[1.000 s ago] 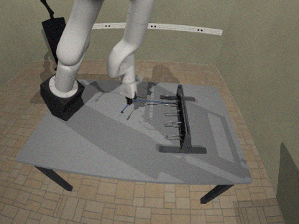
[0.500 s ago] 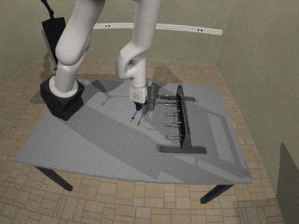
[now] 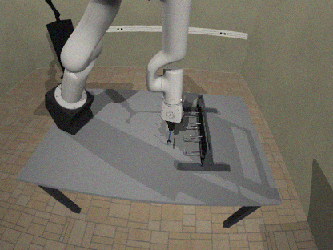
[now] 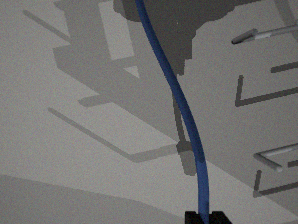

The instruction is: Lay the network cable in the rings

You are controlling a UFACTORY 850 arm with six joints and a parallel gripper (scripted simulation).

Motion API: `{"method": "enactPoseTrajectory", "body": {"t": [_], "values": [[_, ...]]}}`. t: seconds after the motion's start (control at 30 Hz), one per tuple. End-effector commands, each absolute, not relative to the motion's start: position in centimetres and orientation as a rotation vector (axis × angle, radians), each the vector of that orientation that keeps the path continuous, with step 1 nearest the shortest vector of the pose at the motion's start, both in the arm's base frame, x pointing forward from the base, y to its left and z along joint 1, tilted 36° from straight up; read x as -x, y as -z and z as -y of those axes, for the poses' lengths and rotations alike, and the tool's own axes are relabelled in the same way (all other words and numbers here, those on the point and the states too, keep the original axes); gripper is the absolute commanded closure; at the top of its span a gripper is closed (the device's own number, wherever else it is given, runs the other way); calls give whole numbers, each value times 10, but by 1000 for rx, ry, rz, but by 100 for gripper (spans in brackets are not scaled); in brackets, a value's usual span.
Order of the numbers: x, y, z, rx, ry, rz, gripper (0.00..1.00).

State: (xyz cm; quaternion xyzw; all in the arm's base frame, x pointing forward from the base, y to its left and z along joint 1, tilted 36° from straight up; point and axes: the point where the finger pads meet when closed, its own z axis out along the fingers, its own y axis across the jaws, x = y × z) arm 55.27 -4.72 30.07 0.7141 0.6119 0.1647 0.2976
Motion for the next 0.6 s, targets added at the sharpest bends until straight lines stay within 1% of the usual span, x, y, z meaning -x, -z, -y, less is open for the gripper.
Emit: {"method": "enactPoseTrajectory", "body": {"t": [0.0,0.2,0.57], "values": [[-586,-326,55,-1909,-307,-1750,100],[-621,-356,61,-1825,-352,-1832,100],[-652,-386,68,-1731,-406,-1888,100]]}}
